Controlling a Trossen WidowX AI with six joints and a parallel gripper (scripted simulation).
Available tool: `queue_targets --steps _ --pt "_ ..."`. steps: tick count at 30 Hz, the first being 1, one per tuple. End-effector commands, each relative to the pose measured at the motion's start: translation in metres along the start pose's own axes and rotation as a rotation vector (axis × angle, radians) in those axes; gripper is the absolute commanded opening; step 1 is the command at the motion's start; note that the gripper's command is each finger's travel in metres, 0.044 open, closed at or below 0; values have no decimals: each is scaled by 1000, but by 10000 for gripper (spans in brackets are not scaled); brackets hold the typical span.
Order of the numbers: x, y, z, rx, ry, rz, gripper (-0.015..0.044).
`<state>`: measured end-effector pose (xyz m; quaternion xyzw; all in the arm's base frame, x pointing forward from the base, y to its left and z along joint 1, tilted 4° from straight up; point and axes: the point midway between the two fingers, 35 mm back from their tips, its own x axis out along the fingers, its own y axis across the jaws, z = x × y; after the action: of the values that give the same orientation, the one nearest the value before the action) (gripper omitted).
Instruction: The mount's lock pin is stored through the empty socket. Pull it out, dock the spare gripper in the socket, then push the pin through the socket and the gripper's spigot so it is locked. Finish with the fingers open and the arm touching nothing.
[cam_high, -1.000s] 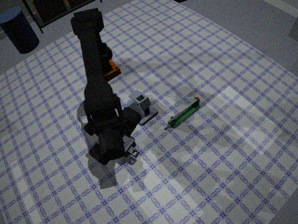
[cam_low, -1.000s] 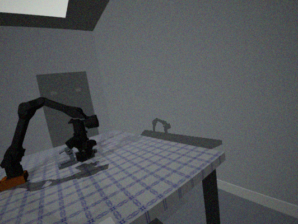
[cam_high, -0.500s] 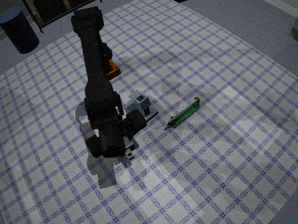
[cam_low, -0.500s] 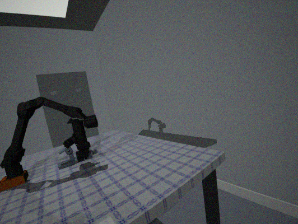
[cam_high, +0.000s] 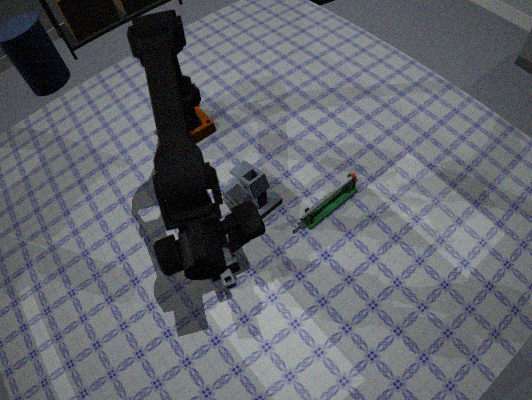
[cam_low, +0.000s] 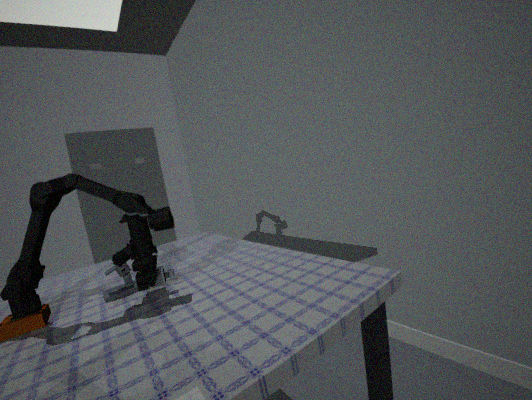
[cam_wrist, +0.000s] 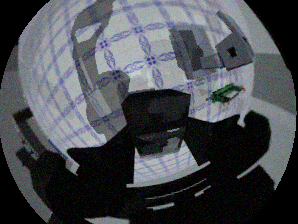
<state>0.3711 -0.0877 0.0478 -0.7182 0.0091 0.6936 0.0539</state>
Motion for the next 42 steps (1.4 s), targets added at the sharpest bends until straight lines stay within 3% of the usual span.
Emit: queue_targets --steps 1,18,35,42 --pt "13 -1 1 51 2 1 0" --pt "35 -1 1 74 2 1 0" --pt "31 -1 2 72 -2 0 440" --pt "18 -1 3 73 -10 -1 440"
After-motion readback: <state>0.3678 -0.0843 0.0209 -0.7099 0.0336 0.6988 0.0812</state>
